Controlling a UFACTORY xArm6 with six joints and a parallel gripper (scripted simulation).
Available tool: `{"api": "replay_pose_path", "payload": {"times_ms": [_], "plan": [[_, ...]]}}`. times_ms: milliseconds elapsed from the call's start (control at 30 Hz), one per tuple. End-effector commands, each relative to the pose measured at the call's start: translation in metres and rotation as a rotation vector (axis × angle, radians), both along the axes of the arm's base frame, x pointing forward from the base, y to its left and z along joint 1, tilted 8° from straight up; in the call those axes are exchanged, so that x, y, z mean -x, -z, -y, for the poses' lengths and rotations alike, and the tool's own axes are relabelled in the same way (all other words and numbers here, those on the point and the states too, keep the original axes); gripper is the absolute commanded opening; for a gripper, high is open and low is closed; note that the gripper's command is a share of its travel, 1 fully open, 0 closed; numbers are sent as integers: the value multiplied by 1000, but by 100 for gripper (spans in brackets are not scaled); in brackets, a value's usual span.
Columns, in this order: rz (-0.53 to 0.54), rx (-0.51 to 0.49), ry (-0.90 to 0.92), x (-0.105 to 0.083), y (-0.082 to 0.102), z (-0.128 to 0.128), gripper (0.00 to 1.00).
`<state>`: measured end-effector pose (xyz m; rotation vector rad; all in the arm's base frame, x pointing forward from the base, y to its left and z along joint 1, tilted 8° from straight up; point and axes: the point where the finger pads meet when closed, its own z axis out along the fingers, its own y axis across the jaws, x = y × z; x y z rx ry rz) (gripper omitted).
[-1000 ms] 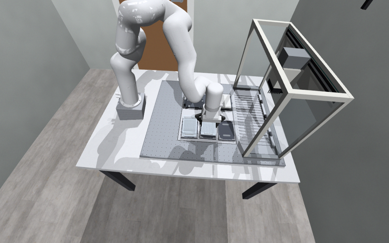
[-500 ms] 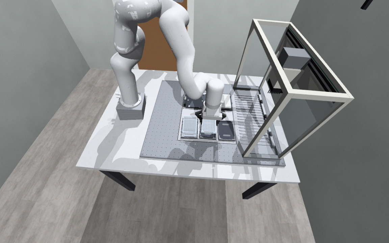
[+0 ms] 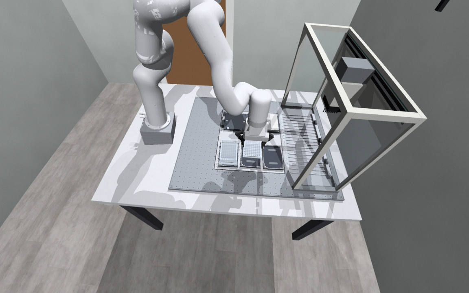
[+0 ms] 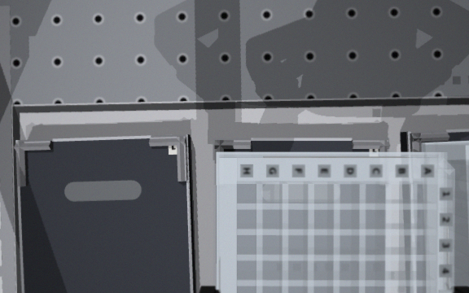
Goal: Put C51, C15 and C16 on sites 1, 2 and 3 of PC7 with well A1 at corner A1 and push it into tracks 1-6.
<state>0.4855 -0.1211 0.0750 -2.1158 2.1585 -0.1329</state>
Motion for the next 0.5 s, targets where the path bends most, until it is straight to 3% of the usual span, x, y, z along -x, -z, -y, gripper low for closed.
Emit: {"api": "replay_pose_path", "payload": {"times_ms": [0, 467], "plan": [[4, 1, 0, 0, -8, 1, 0], [4, 1, 0, 3, -28, 1, 0]]}}
